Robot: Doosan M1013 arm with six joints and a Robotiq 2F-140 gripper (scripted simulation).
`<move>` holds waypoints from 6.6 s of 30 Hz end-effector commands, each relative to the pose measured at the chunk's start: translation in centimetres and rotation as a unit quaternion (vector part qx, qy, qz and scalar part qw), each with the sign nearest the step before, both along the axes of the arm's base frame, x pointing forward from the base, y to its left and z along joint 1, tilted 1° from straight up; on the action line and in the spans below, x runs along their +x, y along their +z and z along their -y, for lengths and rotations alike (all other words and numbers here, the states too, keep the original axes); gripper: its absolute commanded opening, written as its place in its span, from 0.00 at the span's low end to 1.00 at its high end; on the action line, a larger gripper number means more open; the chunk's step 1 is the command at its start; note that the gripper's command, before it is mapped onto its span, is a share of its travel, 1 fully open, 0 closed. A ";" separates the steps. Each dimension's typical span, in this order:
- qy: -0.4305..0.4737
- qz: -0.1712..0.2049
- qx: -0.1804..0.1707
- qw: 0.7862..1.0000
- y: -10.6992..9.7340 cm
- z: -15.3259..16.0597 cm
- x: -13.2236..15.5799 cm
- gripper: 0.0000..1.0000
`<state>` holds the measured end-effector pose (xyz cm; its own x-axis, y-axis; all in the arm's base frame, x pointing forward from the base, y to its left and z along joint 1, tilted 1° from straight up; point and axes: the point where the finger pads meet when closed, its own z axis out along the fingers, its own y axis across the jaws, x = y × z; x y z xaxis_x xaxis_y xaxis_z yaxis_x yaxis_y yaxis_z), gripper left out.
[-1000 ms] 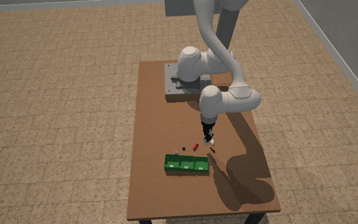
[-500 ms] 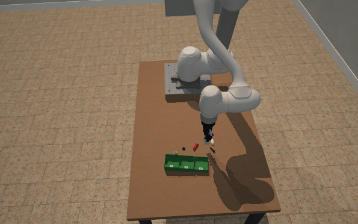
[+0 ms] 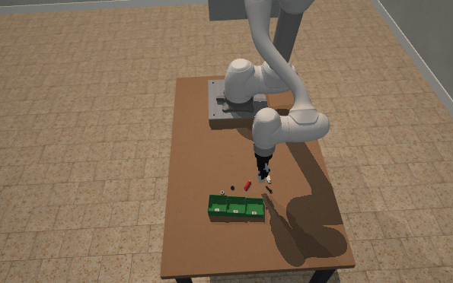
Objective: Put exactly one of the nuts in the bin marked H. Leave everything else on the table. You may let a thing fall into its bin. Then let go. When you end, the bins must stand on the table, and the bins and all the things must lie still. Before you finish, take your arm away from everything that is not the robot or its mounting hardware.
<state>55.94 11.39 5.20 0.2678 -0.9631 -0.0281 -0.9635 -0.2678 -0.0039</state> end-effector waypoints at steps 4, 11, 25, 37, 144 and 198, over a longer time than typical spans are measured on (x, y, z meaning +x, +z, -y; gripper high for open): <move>-0.001 0.000 -0.002 1.000 0.2 0.2 0.6 0.07; -0.026 -0.001 -0.002 1.000 0.2 1.1 3.8 0.07; -0.149 -0.004 -0.002 0.989 0.1 3.2 10.7 0.07; -0.149 -0.004 -0.002 0.989 0.1 3.6 11.4 0.07; -0.149 -0.004 -0.002 0.989 -3.3 3.0 10.8 0.19; -0.149 -0.004 -0.002 0.989 0.1 3.1 10.8 0.19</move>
